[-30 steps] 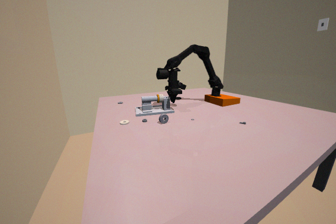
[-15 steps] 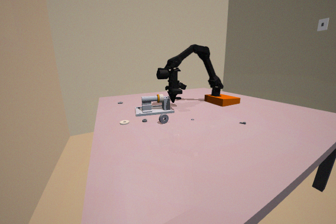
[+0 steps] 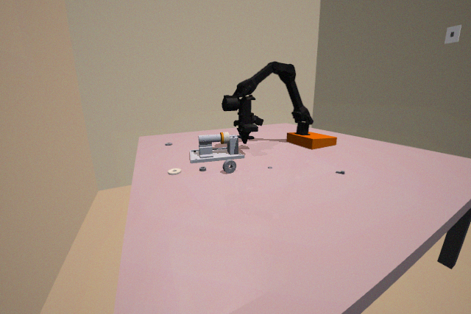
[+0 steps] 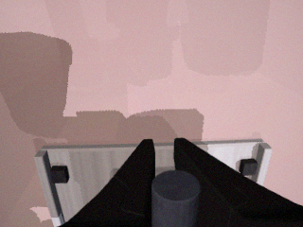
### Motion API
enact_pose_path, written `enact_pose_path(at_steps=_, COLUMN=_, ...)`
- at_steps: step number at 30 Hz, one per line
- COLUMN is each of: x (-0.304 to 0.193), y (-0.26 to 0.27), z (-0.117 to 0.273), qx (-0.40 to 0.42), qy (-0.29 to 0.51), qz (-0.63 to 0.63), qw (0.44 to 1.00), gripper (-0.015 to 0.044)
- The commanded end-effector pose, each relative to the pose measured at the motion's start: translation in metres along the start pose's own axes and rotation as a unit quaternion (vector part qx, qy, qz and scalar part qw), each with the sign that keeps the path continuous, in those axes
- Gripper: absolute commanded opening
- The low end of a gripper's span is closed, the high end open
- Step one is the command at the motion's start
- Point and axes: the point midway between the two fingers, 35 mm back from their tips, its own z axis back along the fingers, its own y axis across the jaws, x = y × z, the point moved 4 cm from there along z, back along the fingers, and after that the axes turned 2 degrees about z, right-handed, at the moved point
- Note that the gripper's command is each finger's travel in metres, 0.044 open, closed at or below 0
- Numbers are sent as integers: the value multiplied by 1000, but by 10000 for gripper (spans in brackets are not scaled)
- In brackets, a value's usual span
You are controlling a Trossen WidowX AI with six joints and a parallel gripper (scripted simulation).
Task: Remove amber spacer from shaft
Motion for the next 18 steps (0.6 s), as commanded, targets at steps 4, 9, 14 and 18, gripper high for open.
enact_pose_path(at_steps=4, x=2, y=0, z=0, qx=-1, qy=-2, qz=-1, qw=1000, gripper=0)
enact_pose_path(at_steps=9, x=3, y=0, z=0, qx=-1, qy=-2, qz=-1, qw=1000, gripper=0)
enact_pose_path(at_steps=14, x=4, y=0, z=0, qx=-1, qy=-2, qz=-1, qw=1000, gripper=0)
enact_pose_path(at_steps=18, x=4, y=0, z=0, qx=-1, qy=-2, qz=-1, qw=1000, gripper=0)
